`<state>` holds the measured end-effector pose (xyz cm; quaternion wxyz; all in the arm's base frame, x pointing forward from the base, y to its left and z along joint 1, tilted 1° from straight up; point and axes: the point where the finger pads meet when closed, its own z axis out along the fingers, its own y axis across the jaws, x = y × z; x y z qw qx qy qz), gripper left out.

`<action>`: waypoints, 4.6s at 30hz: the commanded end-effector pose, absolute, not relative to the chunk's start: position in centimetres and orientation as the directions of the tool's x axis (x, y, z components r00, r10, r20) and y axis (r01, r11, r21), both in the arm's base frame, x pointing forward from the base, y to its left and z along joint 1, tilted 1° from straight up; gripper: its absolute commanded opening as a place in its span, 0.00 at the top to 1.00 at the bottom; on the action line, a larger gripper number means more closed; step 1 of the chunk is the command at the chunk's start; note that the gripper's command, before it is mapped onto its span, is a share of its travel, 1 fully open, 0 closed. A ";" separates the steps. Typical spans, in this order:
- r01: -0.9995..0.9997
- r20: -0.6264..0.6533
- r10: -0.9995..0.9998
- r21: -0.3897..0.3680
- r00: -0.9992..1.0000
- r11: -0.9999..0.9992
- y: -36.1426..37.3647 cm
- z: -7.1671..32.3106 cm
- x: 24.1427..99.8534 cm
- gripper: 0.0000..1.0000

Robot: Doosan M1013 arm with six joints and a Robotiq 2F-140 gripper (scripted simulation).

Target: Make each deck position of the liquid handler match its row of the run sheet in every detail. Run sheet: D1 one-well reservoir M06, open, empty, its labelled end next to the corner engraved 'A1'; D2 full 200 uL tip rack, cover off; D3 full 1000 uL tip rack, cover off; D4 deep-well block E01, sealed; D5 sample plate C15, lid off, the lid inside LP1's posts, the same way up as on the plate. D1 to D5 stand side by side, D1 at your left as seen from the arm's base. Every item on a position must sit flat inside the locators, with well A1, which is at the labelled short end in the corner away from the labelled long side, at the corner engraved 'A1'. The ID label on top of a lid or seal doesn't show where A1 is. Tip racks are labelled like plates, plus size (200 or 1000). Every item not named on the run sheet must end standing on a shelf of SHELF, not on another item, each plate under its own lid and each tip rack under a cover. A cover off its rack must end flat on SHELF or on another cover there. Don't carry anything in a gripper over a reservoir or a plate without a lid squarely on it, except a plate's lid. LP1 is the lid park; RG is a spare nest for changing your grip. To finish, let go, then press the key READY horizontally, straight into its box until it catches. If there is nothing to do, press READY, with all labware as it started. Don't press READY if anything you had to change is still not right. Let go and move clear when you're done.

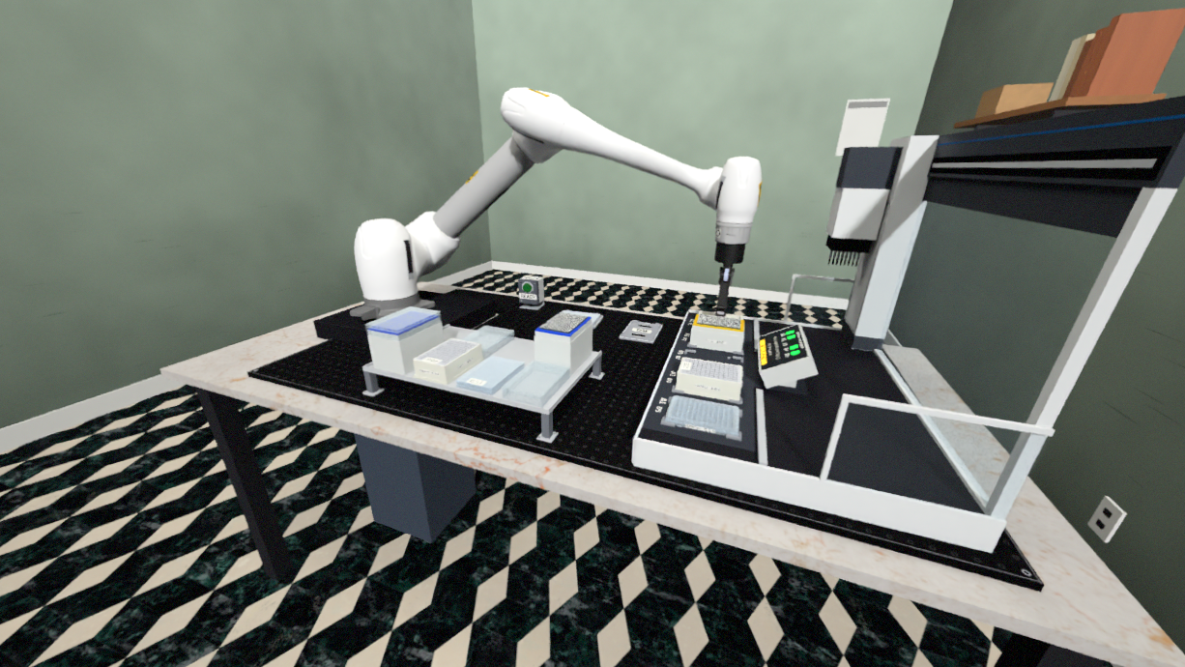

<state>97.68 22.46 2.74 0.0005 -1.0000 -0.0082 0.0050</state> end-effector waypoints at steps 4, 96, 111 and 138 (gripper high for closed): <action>0.016 -0.008 0.016 -0.002 1.000 -1.000 22.5 2.9 97.7 0.34; 0.016 -0.008 0.016 -0.002 1.000 -1.000 22.5 15.7 97.8 0.34; 0.016 -0.008 0.016 -0.002 1.000 -1.000 22.5 17.9 97.9 0.34; 0.016 -0.008 0.016 -0.002 1.000 -1.000 22.5 21.7 97.9 0.34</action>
